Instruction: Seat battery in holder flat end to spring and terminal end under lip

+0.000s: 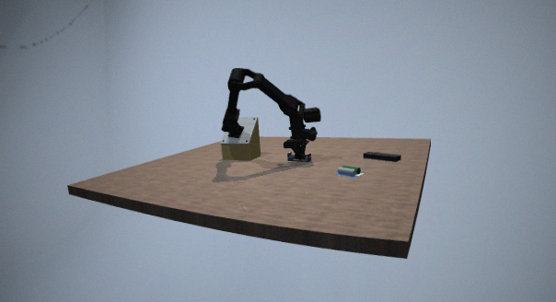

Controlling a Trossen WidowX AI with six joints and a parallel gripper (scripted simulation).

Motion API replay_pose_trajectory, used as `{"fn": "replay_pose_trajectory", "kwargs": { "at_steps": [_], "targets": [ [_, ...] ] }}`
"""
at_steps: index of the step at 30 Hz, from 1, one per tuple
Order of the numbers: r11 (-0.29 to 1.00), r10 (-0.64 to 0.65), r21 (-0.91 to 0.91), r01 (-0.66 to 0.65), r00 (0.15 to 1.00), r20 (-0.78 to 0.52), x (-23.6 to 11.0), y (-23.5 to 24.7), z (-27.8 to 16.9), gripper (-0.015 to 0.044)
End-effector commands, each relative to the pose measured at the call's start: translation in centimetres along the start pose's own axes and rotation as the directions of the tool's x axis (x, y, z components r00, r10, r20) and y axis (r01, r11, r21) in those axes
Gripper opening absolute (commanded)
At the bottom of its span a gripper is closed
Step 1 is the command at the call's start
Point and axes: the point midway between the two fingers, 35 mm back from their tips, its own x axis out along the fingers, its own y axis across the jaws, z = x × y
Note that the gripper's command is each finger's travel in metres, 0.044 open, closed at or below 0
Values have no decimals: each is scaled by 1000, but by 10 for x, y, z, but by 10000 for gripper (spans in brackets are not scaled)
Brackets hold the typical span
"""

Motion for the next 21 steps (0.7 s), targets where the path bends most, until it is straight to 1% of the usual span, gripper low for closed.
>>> {"fn": "replay_pose_trajectory", "kwargs": {
  "at_steps": [1, 21],
  "targets": [
    [1000, -5, 1, 5, 1000, 16, 1, -2, -1, 74],
    [1000, 1, 2, -1, 999, 47, -1, -2, -10, 74]
  ]
}}
